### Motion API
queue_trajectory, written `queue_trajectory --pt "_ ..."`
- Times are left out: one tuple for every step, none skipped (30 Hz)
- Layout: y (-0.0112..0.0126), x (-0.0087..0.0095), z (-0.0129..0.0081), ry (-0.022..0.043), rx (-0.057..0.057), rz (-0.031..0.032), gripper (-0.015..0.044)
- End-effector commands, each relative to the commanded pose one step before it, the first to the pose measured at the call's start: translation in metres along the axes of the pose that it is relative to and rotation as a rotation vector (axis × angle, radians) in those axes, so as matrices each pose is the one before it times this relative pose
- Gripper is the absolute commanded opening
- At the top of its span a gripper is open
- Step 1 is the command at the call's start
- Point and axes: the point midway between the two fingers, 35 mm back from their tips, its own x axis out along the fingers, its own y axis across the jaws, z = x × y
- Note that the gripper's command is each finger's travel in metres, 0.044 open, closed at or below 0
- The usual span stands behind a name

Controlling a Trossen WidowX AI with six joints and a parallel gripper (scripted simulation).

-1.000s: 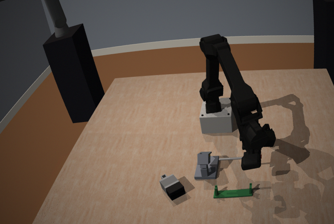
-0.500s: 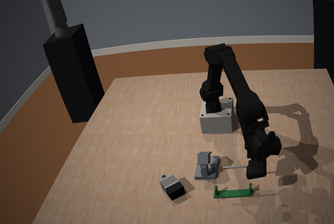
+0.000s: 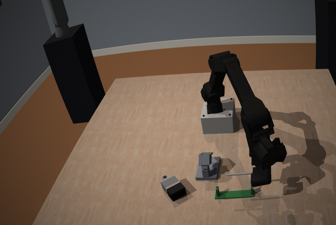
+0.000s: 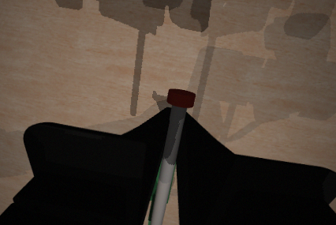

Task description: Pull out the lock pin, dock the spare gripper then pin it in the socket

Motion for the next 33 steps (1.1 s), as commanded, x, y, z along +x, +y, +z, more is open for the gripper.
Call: queue_trajectory --pt "-0.00159 0.00775 -0.00086 0.00016 -0.0036 0.00141 0.0" --pt "-0.00005 0.00141 -0.00025 0.00016 -0.0001 0.00012 0.0" --pt "-0.00004 0.0011 -0.0002 0.00013 0.0 0.00009 0.0" --pt "-0.00002 0.00074 -0.00014 -0.00039 -0.0002 -0.00093 0.0" --pt "-0.00003 0.00126 -0.00024 -0.00066 -0.0003 -0.00158 0.0" --pt "-0.00004 0.00138 -0.00025 -0.00049 -0.0002 -0.00119 0.0" --pt "-0.00003 0.00135 -0.00025 -0.00048 -0.0002 -0.00116 0.0" --pt "-0.00002 0.00132 -0.00024 -0.00042 -0.0002 -0.001 0.0" --pt "-0.00002 0.00131 -0.00025 -0.00042 -0.0002 -0.00099 0.0" --pt "-0.00003 0.00139 -0.00025 -0.00028 -0.0001 -0.00066 0.0" --pt "-0.00002 0.00136 -0.00025 -0.00027 -0.0001 -0.00065 0.0" --pt "-0.00004 0.00143 -0.00026 -0.0002 -0.0001 -0.00046 0.0" --pt "-0.00003 0.00142 -0.00026 -0.0002 -0.0001 -0.00046 0.0" --pt "-0.00004 0.00144 -0.00026 -0.00017 -0.0001 -0.00039 0.0" --pt "-0.00003 0.00144 -0.00026 -0.00017 -0.0001 -0.00039 0.0" --pt "-0.00003 0.00141 -0.00025 -0.0002 -0.0001 -0.00046 0.0" --pt "-0.00002 0.00142 -0.00026 -0.0002 -0.0001 -0.00046 0.0" --pt "-0.00002 0.00137 -0.00025 -0.00025 -0.0001 -0.00056 0.0" --pt "-0.00001 0.00139 -0.00026 -0.00025 -0.0001 -0.00057 0.0" --pt "-0.00001 0.00135 -0.00025 -0.00028 -0.0001 -0.00064 0.0" --pt "-0.00001 0.00137 -0.00026 -0.00028 -0.0001 -0.00065 0.0" --pt "-0.00001 0.00135 -0.00025 -0.00028 -0.0001 -0.00065 0.0" --pt "-0.00001 0.00136 -0.00026 -0.00029 -0.0001 -0.00065 0.0" --pt "-0.00001 0.00136 -0.00025 -0.00028 -0.0001 -0.00063 0.0" --pt "-0.00001 0.00137 -0.00026 -0.00028 -0.0001 -0.00064 0.0" --pt "-0.00001 0.00135 -0.00025 -0.00027 -0.0001 -0.00062 0.0" --pt "-0.00001 0.00137 -0.00026 -0.00028 -0.0001 -0.00063 0.0" --pt "-0.00001 0.00135 -0.00025 -0.00028 -0.0001 -0.00063 0.0" --pt "0.0 0.00136 -0.00026 -0.00028 -0.0001 -0.00063 0.0" --pt "-0.00001 0.00133 -0.00025 -0.00029 -0.0001 -0.00065 0.0" --pt "0.0 0.00135 -0.00026 -0.00029 -0.0001 -0.00066 0.0" --pt "0.0 0.00132 -0.00025 -0.0003 -0.0001 -0.00069 0.0" --pt "0.0 0.00135 -0.00026 -0.00031 -0.0001 -0.0007 0.0"
